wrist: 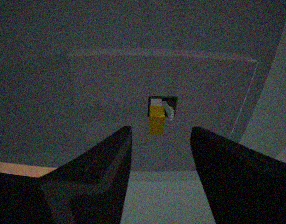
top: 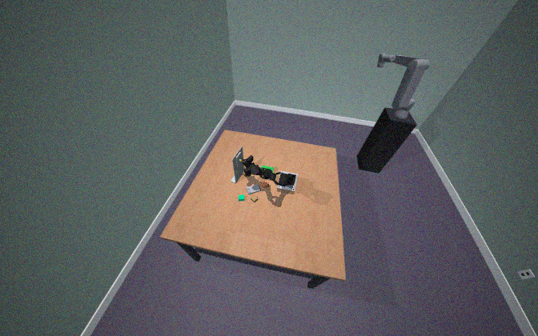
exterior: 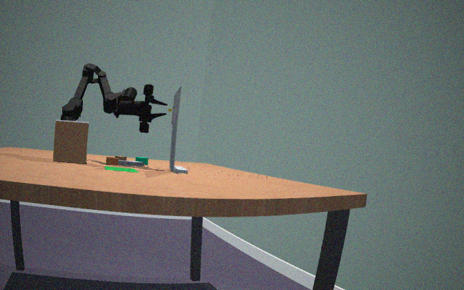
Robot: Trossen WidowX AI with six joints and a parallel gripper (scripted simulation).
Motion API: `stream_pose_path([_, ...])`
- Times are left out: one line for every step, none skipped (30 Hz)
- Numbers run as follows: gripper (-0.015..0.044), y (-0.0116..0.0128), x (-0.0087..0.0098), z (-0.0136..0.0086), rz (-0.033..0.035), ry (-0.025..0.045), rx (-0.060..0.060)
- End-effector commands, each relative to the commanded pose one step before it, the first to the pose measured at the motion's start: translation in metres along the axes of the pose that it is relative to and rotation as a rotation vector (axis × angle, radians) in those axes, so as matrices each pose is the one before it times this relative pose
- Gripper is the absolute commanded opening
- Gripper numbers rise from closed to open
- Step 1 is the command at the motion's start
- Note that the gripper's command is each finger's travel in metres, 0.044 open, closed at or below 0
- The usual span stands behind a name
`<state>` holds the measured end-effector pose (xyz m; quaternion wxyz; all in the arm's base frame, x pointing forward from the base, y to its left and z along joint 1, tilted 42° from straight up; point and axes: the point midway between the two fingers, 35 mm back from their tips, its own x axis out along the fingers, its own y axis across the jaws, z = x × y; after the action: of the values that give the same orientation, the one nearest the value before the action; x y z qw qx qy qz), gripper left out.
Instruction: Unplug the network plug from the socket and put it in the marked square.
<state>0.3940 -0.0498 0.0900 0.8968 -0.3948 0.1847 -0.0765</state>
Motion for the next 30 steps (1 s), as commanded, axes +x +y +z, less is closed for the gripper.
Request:
stream_pose_path([0.0156, -0.00028, 0.00815, 0.00275, -0.00174, -0.00393, -0.0037])
stream_pose_path([0.0156, 0.00005, 0.00154, 0.00034, -0.00006, -0.00006, 0.0])
stream_pose_path([0.0156, 0.00006, 0.00154, 0.00033, -0.00006, -0.00006, 0.0])
stream_pose_path([0.0156, 0.00006, 0.00154, 0.00032, -0.00006, -0.00006, 0.0])
stream_pose_path([0.0156, 0.00007, 0.00154, 0.00032, -0.00006, -0.00006, 0.0])
stream_pose_path([0.0156, 0.00007, 0.00154, 0.00031, -0.00006, -0.00006, 0.0])
stream_pose_path([0.0156, 0.00008, 0.00154, 0.0003, -0.00006, -0.00006, 0.0])
stream_pose_path([0.0156, 0.00007, 0.00128, 0.00025, -0.00005, -0.00005, 0.0])
stream_pose_path([0.0156, 0.00004, 0.00077, 0.00015, -0.00003, -0.00003, 0.0])
stream_pose_path([0.0156, 0.00002, 0.00026, 0.00005, -0.00001, -0.00001, 0.0])
stream_pose_path([0.0156, 0.0, 0.0, 0.0, 0.0, 0.0, 0.0])
stream_pose_path([0.013, 0.0, 0.0, 0.0, 0.0, 0.0, 0.0])
stream_pose_path([0.0123, 0.0, 0.0, 0.0, 0.0, 0.0, 0.0])
stream_pose_path([0.0116, 0.0, 0.0, 0.0, 0.0, 0.0, 0.0])
stream_pose_path([0.011, 0.0, 0.0, 0.0, 0.0, 0.0, 0.0])
stream_pose_path([0.0103, 0.0, 0.0, 0.0, 0.0, 0.0, 0.0])
stream_pose_path([0.0096, 0.0, 0.0, 0.0, 0.0, 0.0, 0.0])
stream_pose_path([0.009, 0.0, 0.0, 0.0, 0.0, 0.0, 0.0])
stream_pose_path([0.0083, 0.0, 0.0, 0.0, 0.0, 0.0, 0.0])
stream_pose_path([0.0076, 0.0, 0.0, 0.0, 0.0, 0.0, 0.0])
stream_pose_path([0.007, 0.0, 0.0, 0.0, 0.0, 0.0, 0.0])
stream_pose_path([0.0063, 0.0, 0.0, 0.0, 0.0, 0.0, 0.0])
stream_pose_path([0.0056, 0.0, 0.0, 0.0, 0.0, 0.0, 0.0])
stream_pose_path([0.005, 0.0, 0.0, 0.0, 0.0, 0.0, 0.0])
stream_pose_path([0.0043, 0.0, 0.0, 0.0, 0.0, 0.0, 0.0])
stream_pose_path([0.0036, 0.0, 0.0, 0.0, 0.0, 0.0, 0.0])
stream_pose_path([0.003, 0.0, 0.0, 0.0, 0.0, 0.0, 0.0])
stream_pose_path([0.0023, 0.0, 0.0, 0.0, 0.0, 0.0, 0.0])
stream_pose_path([0.0016, 0.0, 0.0, 0.0, 0.0, 0.0, 0.0])
stream_pose_path([0.001, 0.0, 0.0, 0.0, 0.0, 0.0, 0.0])
